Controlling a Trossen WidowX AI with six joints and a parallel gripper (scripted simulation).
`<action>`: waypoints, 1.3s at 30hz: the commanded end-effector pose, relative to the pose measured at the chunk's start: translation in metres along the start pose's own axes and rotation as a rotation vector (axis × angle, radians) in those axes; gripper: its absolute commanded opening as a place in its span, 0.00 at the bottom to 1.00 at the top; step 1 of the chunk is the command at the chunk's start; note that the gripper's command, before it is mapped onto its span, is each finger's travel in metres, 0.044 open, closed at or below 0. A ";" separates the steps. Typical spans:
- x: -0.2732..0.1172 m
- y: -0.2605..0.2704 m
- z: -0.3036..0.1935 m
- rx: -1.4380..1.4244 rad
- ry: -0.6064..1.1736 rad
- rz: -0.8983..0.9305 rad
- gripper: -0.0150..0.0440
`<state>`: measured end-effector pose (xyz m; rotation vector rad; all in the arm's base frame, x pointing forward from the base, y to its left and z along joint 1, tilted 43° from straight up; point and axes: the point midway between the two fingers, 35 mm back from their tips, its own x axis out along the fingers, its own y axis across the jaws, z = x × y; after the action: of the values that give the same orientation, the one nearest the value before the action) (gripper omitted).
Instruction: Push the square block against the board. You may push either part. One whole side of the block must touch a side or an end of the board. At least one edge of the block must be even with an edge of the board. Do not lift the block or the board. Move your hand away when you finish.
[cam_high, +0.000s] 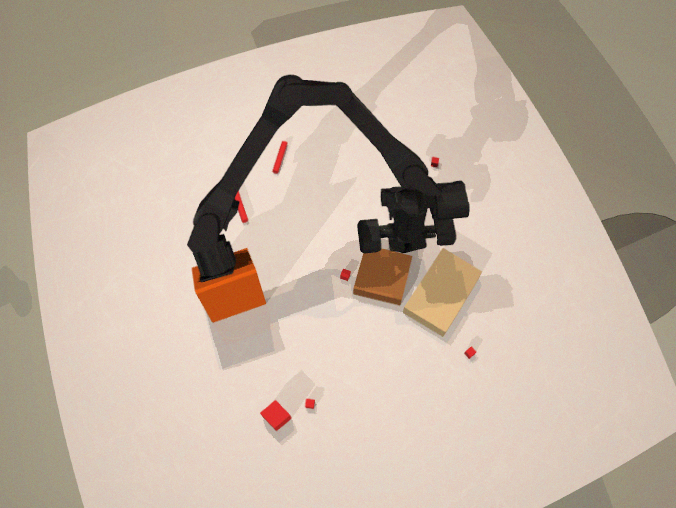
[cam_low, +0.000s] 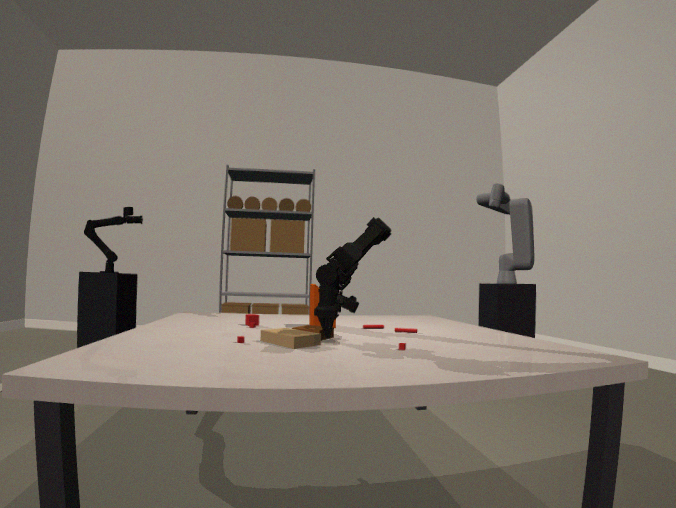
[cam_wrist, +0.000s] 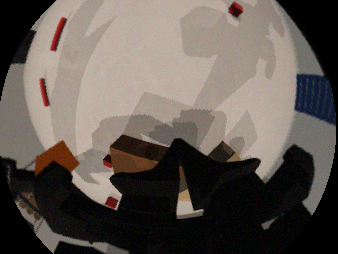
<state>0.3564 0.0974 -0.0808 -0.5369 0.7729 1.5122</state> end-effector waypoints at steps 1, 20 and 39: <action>0.002 0.000 0.008 0.003 0.004 0.006 0.25; 0.002 -0.003 0.038 0.002 -0.001 0.007 0.25; -0.053 -0.002 0.040 0.002 0.001 0.007 0.25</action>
<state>0.3595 0.1089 -0.0378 -0.5086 0.8024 1.5363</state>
